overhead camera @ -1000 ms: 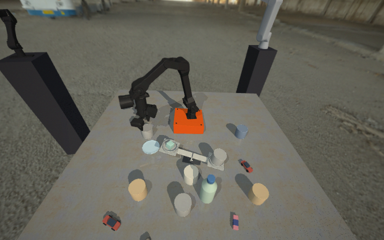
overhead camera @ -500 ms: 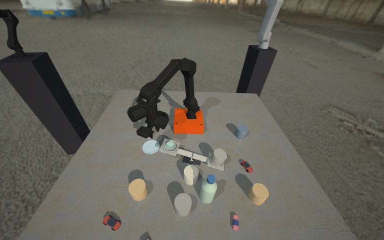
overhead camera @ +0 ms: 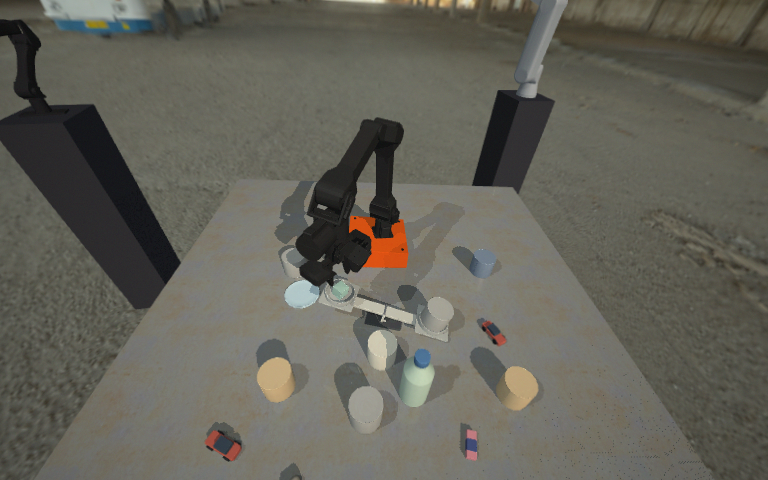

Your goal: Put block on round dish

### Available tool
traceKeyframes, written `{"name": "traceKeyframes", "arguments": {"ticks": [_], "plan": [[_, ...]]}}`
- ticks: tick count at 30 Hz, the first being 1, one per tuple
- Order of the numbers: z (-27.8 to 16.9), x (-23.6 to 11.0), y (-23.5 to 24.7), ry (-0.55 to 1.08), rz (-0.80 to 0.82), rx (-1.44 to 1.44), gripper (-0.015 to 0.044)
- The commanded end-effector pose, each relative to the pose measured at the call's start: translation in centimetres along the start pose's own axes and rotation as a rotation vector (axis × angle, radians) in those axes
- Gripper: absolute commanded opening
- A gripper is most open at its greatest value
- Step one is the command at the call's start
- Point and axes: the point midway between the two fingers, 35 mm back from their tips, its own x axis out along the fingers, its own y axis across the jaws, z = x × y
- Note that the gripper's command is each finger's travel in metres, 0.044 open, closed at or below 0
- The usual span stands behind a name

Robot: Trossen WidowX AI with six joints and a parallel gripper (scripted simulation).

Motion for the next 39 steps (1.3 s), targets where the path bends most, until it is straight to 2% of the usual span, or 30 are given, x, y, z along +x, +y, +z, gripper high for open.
{"name": "traceKeyframes", "arguments": {"ticks": [1,29,33,39], "plan": [[0.1,1.1,0.0,-0.002,0.002,0.008,0.026],[0.1,4.9,0.1,-0.002,0.002,0.008,0.026],[0.1,4.9,0.1,-0.002,0.002,0.008,0.0155],[0.1,4.9,0.1,-0.002,0.002,0.008,0.0115]]}}
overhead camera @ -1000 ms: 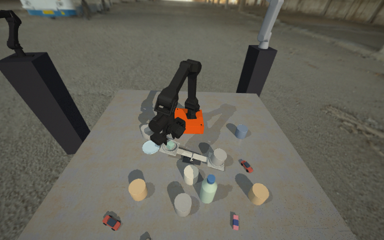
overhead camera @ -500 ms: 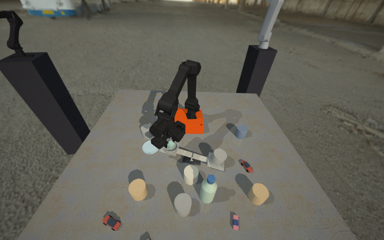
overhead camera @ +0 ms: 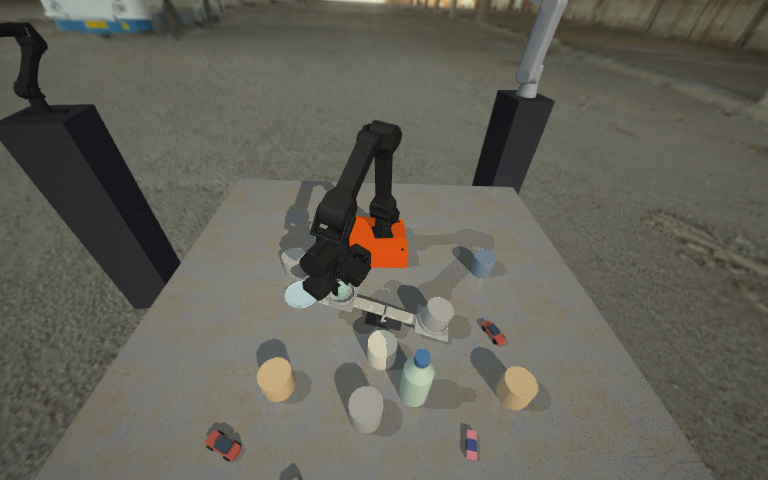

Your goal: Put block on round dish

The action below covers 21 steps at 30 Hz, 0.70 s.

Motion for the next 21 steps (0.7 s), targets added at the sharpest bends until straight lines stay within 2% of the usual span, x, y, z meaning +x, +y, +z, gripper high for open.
{"name": "traceKeyframes", "arguments": {"ticks": [1,4,5,21], "plan": [[0.1,0.0,0.0,-0.002,-0.001,0.004,0.0089],[0.1,-0.7,-0.1,-0.002,-0.001,0.004,0.001],[0.1,-1.2,-0.2,-0.002,-0.001,0.004,0.0],[0.0,-9.4,0.0,-0.002,-0.001,0.004,0.0]]}}
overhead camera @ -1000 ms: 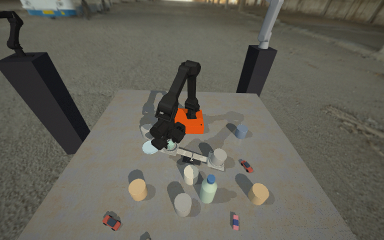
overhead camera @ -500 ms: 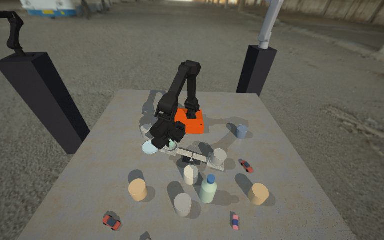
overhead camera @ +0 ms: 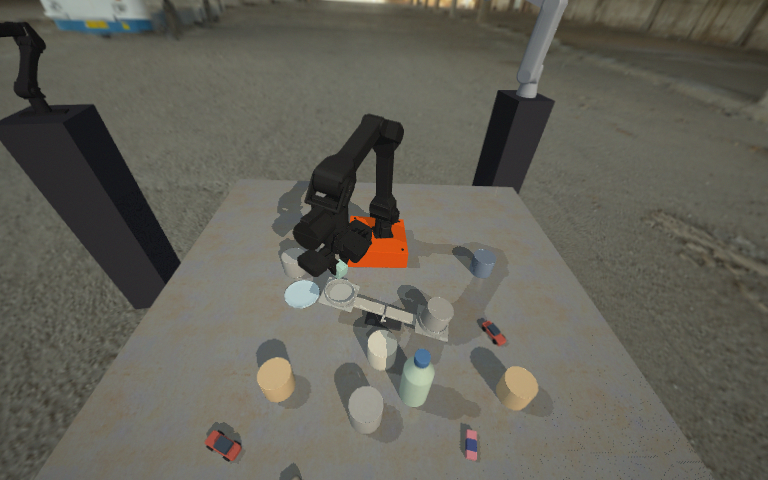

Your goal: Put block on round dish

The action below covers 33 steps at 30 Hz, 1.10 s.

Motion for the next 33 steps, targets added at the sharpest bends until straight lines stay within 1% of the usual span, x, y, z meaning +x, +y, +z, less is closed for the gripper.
{"name": "traceKeyframes", "arguments": {"ticks": [1,5,12,22,28,33], "plan": [[0.0,-1.4,0.0,-0.004,-0.009,-0.004,0.0],[-1.0,-0.5,-0.6,-0.003,-0.01,-0.004,0.0],[-6.2,3.6,-2.9,0.003,-0.013,-0.004,0.0],[-12.5,8.4,-3.7,0.009,-0.012,-0.001,0.0],[-12.9,9.3,-3.7,0.009,-0.012,-0.003,0.0],[-12.9,11.9,-3.8,0.009,-0.012,-0.003,0.0]]}}
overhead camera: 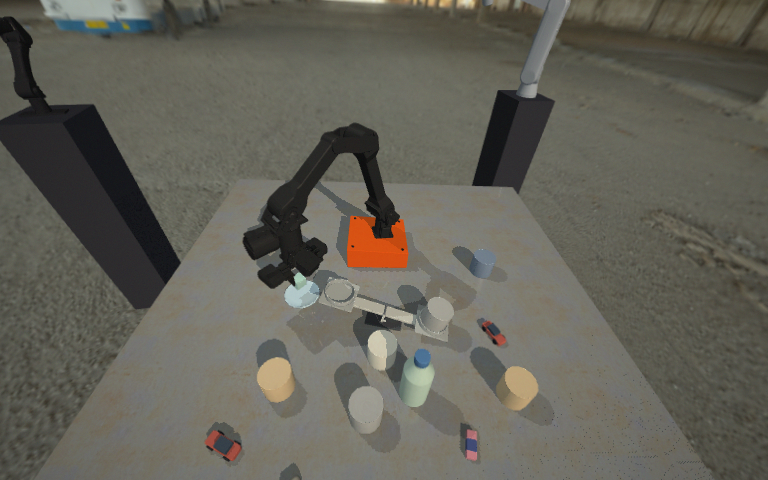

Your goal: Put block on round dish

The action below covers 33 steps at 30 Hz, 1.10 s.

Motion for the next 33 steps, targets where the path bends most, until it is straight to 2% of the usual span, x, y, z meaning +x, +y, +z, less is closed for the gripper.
{"name": "traceKeyframes", "arguments": {"ticks": [1,19,33], "plan": [[0.0,1.9,0.3,0.001,0.01,-0.005,0.0],[0.0,4.3,0.4,0.001,0.01,-0.005,0.0],[0.0,3.9,0.4,-0.002,0.012,0.0,0.0368]]}}
